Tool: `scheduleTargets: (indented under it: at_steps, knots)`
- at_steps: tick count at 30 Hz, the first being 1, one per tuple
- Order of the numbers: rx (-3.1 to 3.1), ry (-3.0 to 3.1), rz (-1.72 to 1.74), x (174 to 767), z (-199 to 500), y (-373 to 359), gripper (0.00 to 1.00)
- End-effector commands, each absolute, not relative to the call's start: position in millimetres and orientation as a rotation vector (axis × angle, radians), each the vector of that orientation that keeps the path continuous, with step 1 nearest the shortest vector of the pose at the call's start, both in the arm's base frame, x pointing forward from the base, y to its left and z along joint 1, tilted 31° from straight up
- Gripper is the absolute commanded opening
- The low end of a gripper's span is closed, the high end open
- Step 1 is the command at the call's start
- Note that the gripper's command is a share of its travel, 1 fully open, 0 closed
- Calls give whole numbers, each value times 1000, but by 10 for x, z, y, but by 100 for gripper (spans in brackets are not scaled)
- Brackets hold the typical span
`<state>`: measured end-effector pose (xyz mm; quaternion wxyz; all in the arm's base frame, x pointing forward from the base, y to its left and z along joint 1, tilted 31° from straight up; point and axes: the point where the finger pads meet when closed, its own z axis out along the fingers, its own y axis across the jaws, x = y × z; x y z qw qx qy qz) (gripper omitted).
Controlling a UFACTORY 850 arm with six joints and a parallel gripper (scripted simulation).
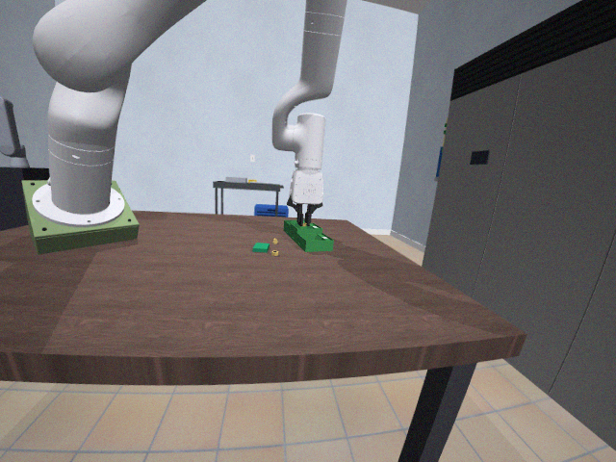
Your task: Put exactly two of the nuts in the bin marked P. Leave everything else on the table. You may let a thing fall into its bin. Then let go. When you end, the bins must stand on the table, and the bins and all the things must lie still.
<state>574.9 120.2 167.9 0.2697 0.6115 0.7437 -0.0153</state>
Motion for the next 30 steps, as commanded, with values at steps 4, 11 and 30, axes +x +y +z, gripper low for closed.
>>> scheduleTargets:
  at_steps: [4, 11, 30]
  knots:
    - [1647, 2003, -39, 5798, 1592, 1168, 0]
    - [1647, 2003, -39, 5841, 1498, 1129, 0]
    - [1647, 2003, -38, 5840, 1498, 1129, 30]
